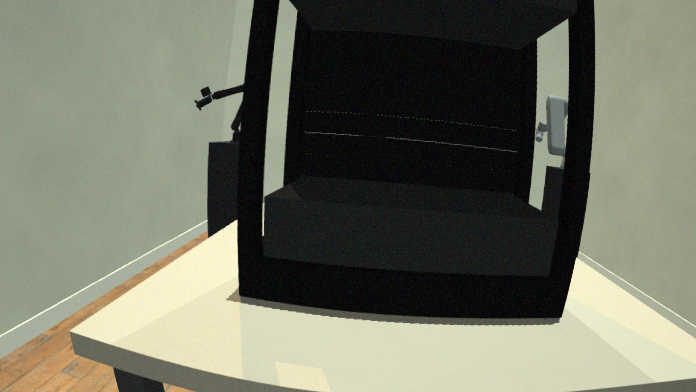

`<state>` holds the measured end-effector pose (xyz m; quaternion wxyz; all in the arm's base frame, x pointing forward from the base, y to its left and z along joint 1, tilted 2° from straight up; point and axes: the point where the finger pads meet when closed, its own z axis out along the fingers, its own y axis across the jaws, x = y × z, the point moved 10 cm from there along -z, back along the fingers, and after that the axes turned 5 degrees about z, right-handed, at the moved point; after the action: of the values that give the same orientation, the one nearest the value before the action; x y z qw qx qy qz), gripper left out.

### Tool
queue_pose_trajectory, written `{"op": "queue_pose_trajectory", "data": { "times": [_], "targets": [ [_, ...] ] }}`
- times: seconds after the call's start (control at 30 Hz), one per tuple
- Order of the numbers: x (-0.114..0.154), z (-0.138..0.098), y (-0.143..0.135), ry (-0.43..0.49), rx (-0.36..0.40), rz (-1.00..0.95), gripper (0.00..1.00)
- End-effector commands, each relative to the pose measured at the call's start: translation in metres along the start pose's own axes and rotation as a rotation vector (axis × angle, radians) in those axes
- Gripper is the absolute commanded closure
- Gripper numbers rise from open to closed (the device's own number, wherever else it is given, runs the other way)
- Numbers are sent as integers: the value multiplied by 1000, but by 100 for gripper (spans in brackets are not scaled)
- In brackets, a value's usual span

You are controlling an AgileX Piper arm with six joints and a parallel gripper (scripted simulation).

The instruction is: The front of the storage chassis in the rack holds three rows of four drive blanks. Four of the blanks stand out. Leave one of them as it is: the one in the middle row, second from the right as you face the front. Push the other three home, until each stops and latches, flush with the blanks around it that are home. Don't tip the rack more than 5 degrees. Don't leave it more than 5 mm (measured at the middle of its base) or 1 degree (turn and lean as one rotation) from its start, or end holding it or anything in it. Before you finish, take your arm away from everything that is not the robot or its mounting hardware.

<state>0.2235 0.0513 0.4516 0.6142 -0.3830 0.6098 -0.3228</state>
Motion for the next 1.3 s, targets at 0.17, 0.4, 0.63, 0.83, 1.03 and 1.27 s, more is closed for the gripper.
{"op": "queue_pose_trajectory", "data": {
  "times": [0.17, 0.4, 0.63, 0.83, 1.03, 1.27],
  "targets": [
    [-1, -3, -2, -1, 16, -107, 100],
    [-3, -5, -3, -1, 36, -230, 100],
    [-4, -6, -4, 0, 47, -296, 100],
    [-5, -7, -5, 1, 57, -353, 100],
    [-5, -8, -6, 1, 63, -388, 100],
    [-6, -8, -6, 2, 66, -403, 100]
  ]
}}
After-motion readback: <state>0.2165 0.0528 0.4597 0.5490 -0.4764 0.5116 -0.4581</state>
